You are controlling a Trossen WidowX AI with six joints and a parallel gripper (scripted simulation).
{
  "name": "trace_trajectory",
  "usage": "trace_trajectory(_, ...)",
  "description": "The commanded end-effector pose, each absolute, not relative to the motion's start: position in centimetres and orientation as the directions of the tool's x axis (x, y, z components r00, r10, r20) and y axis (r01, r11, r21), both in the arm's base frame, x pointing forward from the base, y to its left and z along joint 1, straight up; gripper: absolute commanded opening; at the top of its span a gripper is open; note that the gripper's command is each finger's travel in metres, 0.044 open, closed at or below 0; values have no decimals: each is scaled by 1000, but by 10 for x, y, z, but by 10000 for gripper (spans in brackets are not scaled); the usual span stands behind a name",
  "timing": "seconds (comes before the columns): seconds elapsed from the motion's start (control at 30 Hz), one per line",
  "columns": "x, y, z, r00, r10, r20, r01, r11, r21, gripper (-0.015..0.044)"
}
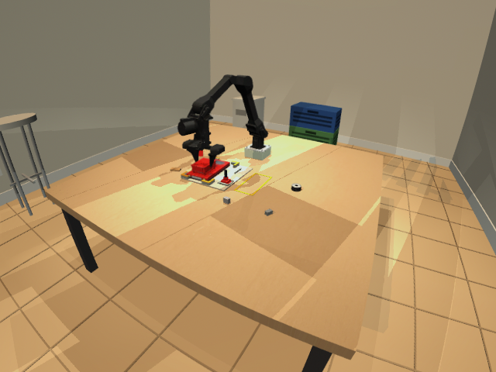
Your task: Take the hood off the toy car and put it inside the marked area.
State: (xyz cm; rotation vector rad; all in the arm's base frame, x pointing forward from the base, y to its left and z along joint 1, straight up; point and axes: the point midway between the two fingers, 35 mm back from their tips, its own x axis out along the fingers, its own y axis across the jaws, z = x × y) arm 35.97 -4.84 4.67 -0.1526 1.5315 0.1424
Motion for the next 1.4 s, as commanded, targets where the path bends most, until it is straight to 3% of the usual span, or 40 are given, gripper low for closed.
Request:
trace_trajectory(0.0,360,-49,49,34,-4,-999,-188,982,-10,0)
trace_trajectory(0.93,358,-48,97,35,-3,-999,-187,982,-10,0)
trace_trajectory(1.37,354,12,99,34,2,-999,-187,982,-5,0)
